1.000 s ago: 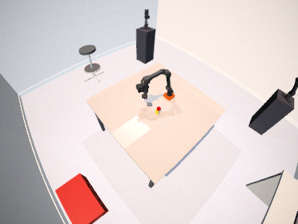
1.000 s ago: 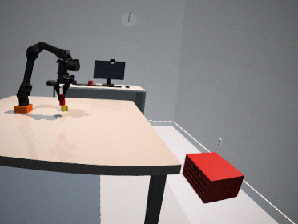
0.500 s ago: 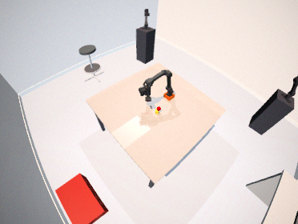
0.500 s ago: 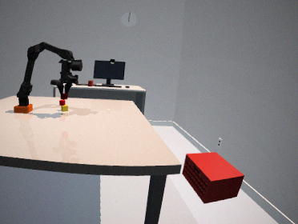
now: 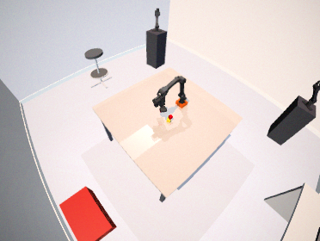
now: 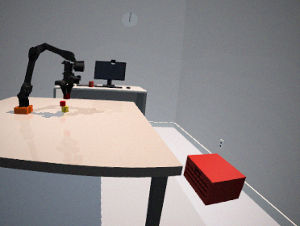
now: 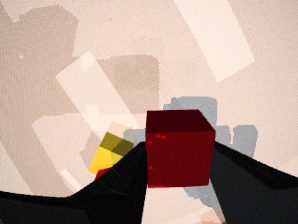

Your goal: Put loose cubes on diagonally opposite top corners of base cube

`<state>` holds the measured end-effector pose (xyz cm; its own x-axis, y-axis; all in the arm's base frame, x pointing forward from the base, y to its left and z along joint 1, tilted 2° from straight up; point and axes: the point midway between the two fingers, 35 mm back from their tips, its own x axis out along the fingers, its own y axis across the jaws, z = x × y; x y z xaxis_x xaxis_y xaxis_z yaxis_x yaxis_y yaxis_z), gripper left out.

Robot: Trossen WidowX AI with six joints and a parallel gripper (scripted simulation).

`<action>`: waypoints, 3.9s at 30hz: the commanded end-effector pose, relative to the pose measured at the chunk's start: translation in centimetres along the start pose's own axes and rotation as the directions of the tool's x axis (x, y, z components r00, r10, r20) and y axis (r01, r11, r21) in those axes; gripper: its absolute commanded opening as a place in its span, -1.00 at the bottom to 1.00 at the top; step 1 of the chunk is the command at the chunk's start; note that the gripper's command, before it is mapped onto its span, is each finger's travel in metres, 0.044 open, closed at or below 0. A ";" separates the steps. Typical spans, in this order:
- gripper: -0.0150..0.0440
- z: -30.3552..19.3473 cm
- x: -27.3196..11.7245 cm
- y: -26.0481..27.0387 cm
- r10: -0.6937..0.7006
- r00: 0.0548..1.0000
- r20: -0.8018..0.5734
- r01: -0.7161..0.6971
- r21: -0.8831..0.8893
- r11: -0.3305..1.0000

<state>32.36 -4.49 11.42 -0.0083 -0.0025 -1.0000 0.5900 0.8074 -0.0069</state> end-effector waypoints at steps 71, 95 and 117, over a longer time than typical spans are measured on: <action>-0.14 -5.5 6.1 7.1 0.015 1.000 -0.005 -0.015 -0.292 0.956; 0.20 -5.5 6.2 7.1 0.015 1.000 -0.005 -0.015 -0.292 0.956; 0.20 -5.5 2.8 7.0 0.013 1.000 -0.002 -0.013 -0.290 0.957</action>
<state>32.03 4.39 8.00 -0.0101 0.0077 -0.9999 0.3311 0.9436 0.0039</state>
